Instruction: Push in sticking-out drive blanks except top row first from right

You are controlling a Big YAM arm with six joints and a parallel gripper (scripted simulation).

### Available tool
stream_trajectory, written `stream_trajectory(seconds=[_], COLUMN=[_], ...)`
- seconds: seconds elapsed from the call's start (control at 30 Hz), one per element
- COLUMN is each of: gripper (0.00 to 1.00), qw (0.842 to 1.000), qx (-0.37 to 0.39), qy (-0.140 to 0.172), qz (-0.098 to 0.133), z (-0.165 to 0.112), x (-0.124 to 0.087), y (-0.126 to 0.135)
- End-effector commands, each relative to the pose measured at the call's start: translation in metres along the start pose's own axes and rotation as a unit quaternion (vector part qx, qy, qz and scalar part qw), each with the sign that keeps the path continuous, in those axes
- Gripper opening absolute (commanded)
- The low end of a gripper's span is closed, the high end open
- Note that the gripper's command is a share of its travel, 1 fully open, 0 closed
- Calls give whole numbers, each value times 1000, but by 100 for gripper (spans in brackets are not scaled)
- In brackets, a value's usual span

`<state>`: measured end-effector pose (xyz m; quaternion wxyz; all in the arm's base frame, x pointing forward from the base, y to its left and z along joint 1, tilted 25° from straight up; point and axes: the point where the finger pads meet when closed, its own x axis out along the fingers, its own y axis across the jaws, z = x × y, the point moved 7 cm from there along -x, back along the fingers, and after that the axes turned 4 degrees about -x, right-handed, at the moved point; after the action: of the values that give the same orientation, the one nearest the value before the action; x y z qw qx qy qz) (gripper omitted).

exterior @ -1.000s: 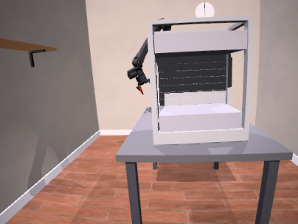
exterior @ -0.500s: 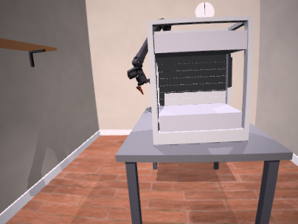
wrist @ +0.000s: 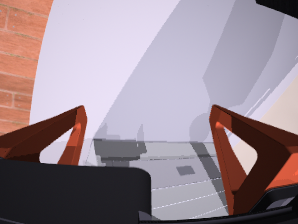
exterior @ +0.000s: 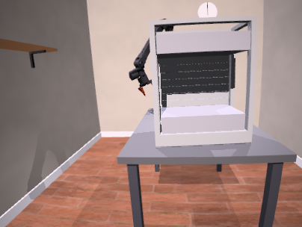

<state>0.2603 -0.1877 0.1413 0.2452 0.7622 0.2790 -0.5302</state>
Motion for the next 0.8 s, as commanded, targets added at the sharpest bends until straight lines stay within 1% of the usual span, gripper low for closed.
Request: stream_trajectory(seconds=[0.0, 0.13, 0.3, 0.37, 0.4, 0.57, 0.77], gripper=[100, 100, 100, 100, 100, 100, 100], qw=[1000, 1000, 999, 999, 999, 996, 990], qx=[-8, -16, -29, -29, -29, -53, -77], qy=[2, 5, 11, 11, 11, 23, 40], qz=[15, 19, 33, 33, 38, 64, 109], z=[-4, -7, -11, -11, -10, -19, -31], x=[-6, -5, -8, -8, -9, -13, -21], y=[1, -2, -8, -8, -9, -21, -39])
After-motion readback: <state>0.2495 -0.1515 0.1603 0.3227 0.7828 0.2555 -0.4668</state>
